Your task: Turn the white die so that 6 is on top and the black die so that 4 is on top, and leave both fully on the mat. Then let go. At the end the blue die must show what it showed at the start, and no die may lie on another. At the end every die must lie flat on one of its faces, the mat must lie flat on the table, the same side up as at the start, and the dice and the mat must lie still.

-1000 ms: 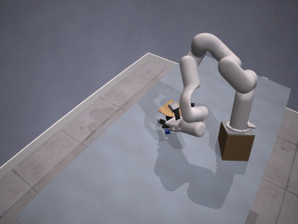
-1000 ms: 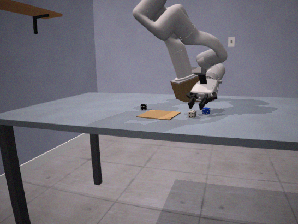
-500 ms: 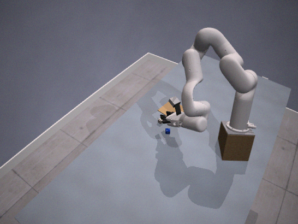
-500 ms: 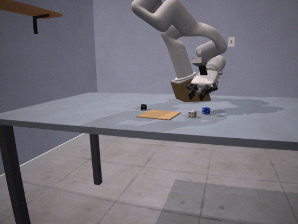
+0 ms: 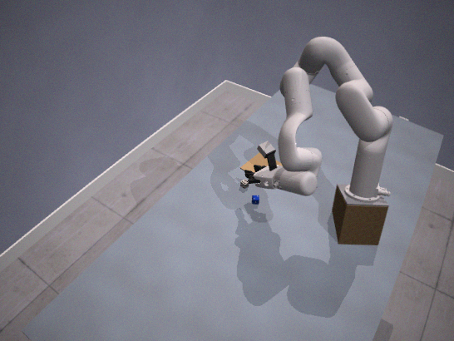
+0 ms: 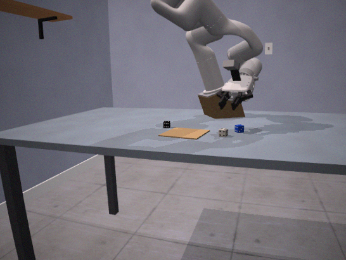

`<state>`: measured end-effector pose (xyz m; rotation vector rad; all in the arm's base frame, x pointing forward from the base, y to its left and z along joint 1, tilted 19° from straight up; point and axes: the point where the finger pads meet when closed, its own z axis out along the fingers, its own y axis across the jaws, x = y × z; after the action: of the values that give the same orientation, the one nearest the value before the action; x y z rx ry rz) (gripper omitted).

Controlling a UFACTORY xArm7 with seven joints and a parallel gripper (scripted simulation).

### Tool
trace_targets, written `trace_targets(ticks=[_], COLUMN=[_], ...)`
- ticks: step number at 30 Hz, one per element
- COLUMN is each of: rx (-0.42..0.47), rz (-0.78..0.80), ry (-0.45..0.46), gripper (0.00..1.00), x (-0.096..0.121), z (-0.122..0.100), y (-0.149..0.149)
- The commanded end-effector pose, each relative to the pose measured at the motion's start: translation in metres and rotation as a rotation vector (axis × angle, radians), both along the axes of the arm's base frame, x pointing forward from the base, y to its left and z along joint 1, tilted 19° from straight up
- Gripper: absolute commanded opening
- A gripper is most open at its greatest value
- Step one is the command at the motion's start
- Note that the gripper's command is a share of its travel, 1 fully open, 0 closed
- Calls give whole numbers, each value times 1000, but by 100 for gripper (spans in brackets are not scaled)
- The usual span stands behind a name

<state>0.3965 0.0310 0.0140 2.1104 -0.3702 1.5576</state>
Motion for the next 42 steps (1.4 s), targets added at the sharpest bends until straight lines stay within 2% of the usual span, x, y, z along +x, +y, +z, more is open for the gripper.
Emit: trace_targets(ticks=[1,7,9,12,15,16,21,22,24,26,34,39,42], rx=[13,90,90,157,185,209,281,282,329,329,453,502,516], rz=[-7,-44,-44,-75,-85,-98,-132,-132,-147,-147,-205,-230,-232], ry=[19,156,156,274,319,365,493,494,566,566,782,870,890], gripper=[42,42,42,42,42,42,42,42,42,42,42,42,42], x=[2,8,8,14,16,18,24,24,28,28,39,43,44], z=[2,8,8,13,16,18,23,23,27,27,38,42,43], y=[0,-2,-2,-5,-5,-6,-8,-8,-9,-9,-12,-13,-13])
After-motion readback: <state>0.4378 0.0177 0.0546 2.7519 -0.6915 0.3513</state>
